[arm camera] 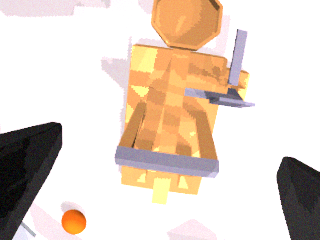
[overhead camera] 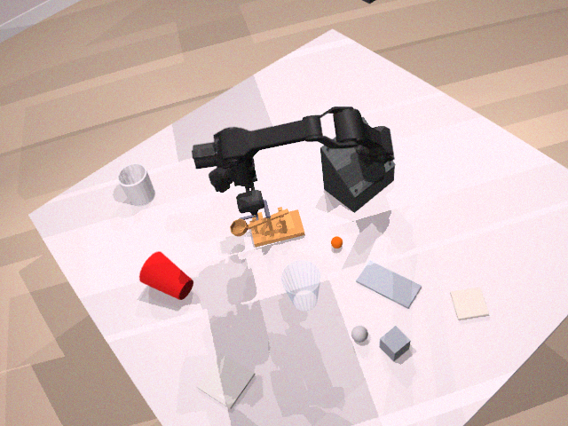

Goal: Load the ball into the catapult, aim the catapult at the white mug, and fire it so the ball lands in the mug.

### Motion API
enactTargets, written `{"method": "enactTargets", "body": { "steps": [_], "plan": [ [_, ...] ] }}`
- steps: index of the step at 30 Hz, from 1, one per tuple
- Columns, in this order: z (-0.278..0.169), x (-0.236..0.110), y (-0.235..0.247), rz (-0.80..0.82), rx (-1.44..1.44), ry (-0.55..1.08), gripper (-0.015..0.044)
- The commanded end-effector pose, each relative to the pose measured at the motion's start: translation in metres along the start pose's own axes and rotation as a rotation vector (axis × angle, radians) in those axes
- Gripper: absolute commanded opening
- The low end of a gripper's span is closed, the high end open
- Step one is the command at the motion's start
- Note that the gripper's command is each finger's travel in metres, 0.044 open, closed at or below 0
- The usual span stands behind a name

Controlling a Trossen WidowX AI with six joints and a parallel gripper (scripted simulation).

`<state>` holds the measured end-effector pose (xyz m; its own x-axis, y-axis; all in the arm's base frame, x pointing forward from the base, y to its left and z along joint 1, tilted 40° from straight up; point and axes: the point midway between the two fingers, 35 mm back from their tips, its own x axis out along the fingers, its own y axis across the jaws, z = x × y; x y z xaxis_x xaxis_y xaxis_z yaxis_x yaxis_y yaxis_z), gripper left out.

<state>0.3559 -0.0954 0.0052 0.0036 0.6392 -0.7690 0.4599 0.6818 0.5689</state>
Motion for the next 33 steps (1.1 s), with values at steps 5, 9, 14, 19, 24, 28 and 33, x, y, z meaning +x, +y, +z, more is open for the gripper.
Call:
{"method": "enactTargets", "body": {
  "steps": [5,9,14,19,24,28,33],
  "plan": [
    [-0.064,0.015,-0.001,-0.003,-0.002,-0.001,0.044],
    [-0.077,0.02,-0.002,-0.002,-0.002,-0.001,0.044],
    [-0.075,0.043,-0.002,-0.002,-0.002,-0.001,0.044],
    [-0.076,0.067,-0.001,0.0,-0.003,0.0,0.044],
    [-0.076,0.07,-0.001,0.0,-0.003,0.0,0.044],
    [-0.076,0.077,-0.001,0.0,-0.003,0.0,0.044],
    [-0.076,0.085,-0.001,0.0,-0.003,0.0,0.044]
  ]
}}
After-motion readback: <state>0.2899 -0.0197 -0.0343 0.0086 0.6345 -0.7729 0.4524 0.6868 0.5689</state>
